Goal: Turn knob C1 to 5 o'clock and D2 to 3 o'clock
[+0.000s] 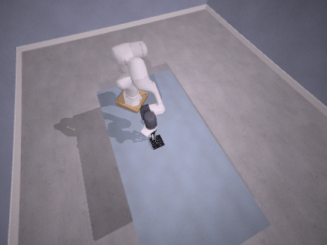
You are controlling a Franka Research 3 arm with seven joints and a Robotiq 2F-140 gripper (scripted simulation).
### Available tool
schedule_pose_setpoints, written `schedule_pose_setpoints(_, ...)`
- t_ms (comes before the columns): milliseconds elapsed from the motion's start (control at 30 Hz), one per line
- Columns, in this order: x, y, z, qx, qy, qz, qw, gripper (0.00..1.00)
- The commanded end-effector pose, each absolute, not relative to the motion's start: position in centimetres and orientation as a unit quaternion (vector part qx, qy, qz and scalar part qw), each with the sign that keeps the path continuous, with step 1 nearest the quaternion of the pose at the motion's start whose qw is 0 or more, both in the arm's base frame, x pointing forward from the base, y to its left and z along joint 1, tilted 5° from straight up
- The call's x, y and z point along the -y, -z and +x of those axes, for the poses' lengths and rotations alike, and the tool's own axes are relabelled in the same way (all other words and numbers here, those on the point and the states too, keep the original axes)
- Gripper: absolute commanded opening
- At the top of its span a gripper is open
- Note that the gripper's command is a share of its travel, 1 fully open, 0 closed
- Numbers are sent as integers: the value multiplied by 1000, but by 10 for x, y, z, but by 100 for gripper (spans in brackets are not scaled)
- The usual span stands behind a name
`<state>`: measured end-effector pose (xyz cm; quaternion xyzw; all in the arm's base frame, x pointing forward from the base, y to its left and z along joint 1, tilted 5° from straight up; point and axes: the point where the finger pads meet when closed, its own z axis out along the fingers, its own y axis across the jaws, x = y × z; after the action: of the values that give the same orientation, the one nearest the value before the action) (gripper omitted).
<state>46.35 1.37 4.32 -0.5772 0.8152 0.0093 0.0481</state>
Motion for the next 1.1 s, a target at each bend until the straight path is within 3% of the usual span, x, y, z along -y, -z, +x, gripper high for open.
schedule_pose_setpoints(0,-16,-43,464,-854,-6,-519,42,5)
schedule_pose_setpoints(1067,-16,-43,464,-953,-16,-299,39,5)
